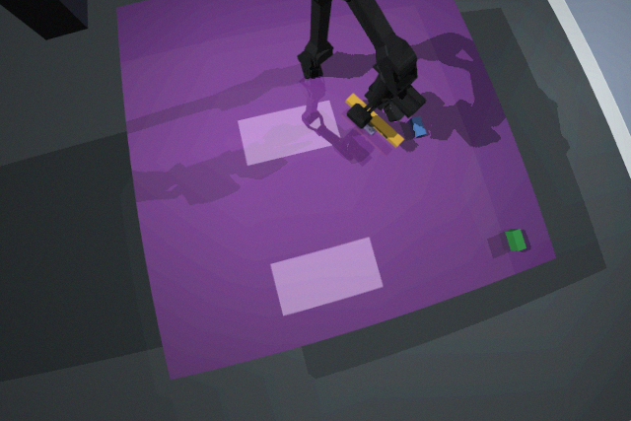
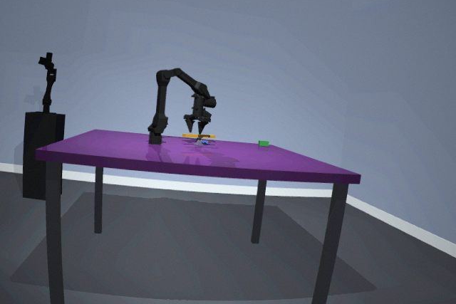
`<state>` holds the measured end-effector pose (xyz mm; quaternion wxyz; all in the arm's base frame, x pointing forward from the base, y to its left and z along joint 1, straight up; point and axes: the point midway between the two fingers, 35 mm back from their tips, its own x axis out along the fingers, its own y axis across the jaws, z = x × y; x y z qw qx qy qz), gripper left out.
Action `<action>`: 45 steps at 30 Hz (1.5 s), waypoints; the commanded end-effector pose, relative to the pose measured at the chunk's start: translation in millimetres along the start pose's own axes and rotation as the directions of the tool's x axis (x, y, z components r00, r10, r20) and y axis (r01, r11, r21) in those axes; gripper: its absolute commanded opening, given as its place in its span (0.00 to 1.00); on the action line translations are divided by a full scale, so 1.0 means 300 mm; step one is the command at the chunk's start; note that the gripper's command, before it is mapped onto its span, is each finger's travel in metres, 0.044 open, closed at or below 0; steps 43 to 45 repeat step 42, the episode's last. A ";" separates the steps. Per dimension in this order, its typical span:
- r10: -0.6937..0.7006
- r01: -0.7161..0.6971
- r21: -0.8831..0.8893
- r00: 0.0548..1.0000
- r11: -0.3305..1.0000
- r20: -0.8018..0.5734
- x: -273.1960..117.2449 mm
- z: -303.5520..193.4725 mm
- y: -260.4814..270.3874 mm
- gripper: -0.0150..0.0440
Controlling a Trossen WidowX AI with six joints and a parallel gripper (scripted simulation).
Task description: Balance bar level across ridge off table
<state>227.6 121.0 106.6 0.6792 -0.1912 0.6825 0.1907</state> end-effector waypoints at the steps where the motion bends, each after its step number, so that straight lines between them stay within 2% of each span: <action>1: -0.001 0.001 0.000 1.000 1.000 0.025 -0.134 0.019 -0.001 1.00; 4: -0.001 0.001 0.000 1.000 1.000 0.025 -0.253 0.005 0.000 1.00; 6: -0.001 0.001 0.000 1.000 1.000 0.025 -0.280 -0.001 0.000 1.00; 45: -0.001 0.001 0.000 1.000 1.000 0.025 -0.280 -0.001 0.000 1.00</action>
